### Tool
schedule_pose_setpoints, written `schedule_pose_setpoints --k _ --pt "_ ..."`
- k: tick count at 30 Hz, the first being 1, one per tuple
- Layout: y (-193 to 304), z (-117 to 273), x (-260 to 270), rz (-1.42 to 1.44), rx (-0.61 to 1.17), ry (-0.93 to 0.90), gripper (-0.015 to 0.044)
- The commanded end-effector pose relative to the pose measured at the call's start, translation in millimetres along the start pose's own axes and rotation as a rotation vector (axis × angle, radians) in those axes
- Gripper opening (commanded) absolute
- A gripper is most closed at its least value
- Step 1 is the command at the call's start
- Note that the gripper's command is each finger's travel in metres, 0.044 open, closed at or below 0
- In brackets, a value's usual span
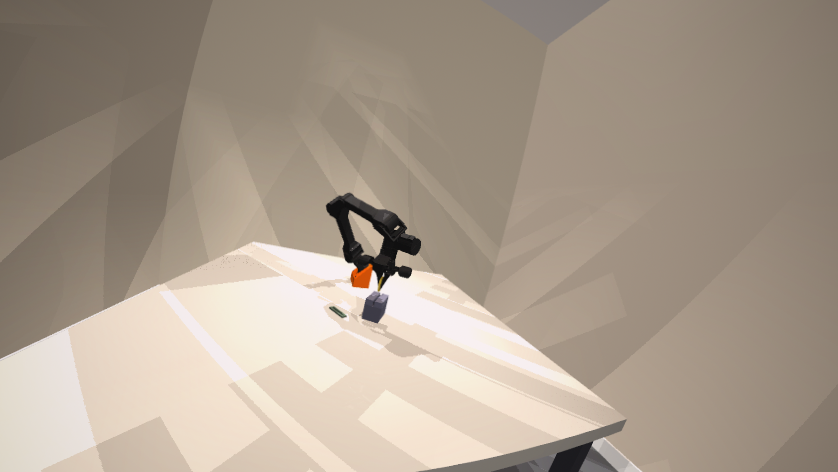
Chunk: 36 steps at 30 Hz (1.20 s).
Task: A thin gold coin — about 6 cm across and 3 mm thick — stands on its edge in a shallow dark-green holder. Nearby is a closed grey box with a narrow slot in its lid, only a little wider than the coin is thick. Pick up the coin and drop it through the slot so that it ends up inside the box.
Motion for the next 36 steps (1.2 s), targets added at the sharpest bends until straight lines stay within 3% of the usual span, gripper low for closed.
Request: schedule_pose_setpoints --k 1,36 --pt "0 0 -1 0.000 0.001 0.001 0.0000" --pt "1 -19 -1 0.010 0.000 0.001 0.0000"
Point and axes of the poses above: the point midway between the two fingers, 35 mm back from their tips, its own z axis back along the fingers, its own x axis across the jaws, y = z × x, the point moved 3 cm from there along z, back along the fingers
